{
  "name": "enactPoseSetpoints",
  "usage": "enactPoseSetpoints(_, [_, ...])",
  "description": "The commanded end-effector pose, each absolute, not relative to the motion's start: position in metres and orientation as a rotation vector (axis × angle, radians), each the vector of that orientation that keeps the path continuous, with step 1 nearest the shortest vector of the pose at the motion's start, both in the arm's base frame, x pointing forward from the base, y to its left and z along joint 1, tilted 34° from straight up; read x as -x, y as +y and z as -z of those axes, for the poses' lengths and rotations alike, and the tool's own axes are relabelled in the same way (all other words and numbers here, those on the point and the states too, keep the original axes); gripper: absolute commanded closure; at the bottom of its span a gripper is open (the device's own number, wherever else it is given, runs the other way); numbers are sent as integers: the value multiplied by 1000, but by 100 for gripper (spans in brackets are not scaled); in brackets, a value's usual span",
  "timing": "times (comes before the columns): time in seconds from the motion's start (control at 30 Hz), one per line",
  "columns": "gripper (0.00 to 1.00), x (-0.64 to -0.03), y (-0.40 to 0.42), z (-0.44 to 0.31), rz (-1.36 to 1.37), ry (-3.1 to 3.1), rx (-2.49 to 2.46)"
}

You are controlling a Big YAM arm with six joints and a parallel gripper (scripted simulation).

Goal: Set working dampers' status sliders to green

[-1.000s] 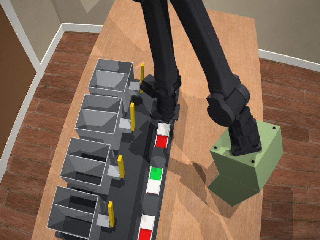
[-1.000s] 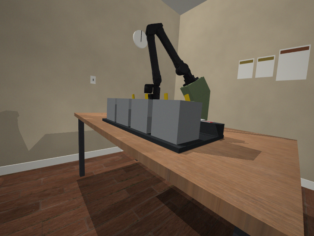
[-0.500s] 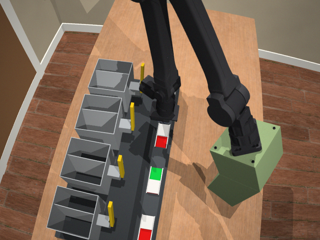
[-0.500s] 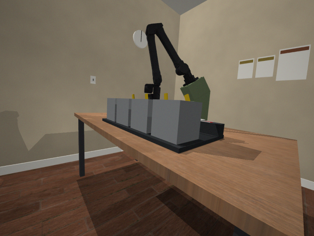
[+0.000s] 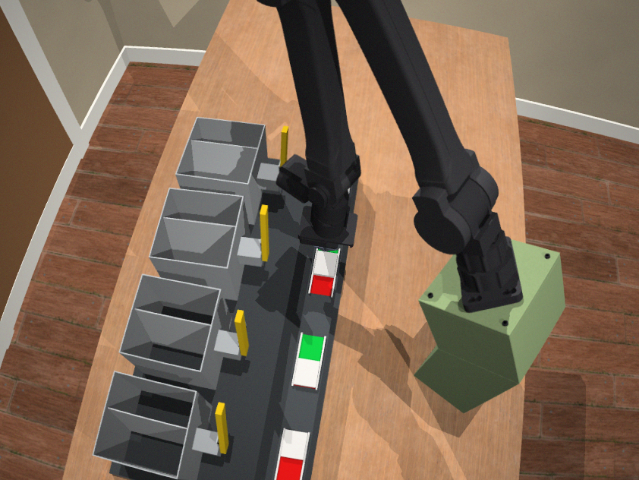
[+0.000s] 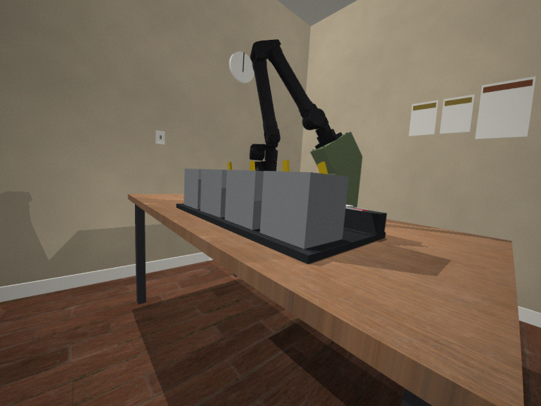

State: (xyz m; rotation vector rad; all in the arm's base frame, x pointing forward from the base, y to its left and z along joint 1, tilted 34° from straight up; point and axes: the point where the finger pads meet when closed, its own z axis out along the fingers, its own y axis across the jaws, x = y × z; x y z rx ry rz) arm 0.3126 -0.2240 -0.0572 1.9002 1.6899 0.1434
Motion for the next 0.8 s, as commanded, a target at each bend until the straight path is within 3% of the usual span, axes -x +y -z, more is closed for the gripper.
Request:
enactPoseSetpoints(0.0, [100, -304, -208, 72, -150, 1717, -1922])
enactPoseSetpoints(0.77, [100, -305, -196, 75, -149, 1718, -1922])
